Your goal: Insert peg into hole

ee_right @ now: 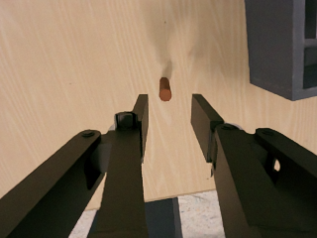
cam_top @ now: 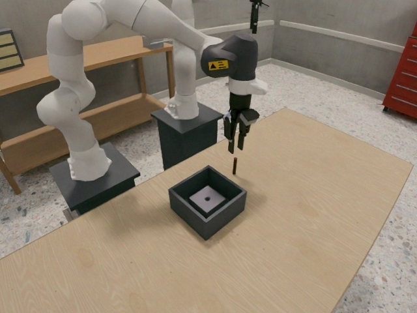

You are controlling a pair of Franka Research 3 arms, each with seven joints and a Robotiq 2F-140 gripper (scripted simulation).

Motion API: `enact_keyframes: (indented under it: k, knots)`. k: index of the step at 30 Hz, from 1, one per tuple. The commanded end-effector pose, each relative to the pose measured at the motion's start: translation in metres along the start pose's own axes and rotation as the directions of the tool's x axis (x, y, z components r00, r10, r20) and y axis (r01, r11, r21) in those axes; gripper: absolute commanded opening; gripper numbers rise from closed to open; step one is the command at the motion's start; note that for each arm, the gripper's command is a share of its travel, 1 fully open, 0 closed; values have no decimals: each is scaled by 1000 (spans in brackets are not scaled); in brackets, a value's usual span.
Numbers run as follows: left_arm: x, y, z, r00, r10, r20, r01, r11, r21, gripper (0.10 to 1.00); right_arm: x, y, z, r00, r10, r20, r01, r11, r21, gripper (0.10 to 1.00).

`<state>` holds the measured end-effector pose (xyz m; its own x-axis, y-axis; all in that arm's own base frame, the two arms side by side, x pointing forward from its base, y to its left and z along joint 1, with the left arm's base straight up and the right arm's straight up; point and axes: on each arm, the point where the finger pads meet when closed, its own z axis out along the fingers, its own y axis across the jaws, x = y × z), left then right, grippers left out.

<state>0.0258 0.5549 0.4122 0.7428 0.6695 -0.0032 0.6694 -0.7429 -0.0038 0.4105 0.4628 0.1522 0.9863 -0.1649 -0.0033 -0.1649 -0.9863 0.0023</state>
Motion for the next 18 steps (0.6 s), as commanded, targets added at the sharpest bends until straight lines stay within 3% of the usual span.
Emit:
enact_keyframes:
  k: [1, 8, 18]
  knots:
    - [-1, 1, -1, 1000, -5, -3, 5, 1000, -4, 1000, 2, -1, 2, 1000, -5, -3, 5, 1000, 2, 327]
    - [-1, 1, -1, 1000, -5, -3, 5, 1000, -4, 1000, 2, -1, 14, 1000, -5, -3, 5, 1000, 2, 327]
    - [-1, 1, -1, 1000, -5, -3, 5, 1000, -4, 1000, 2, -2, 51, 1000, -5, -3, 5, 1000, 2, 327]
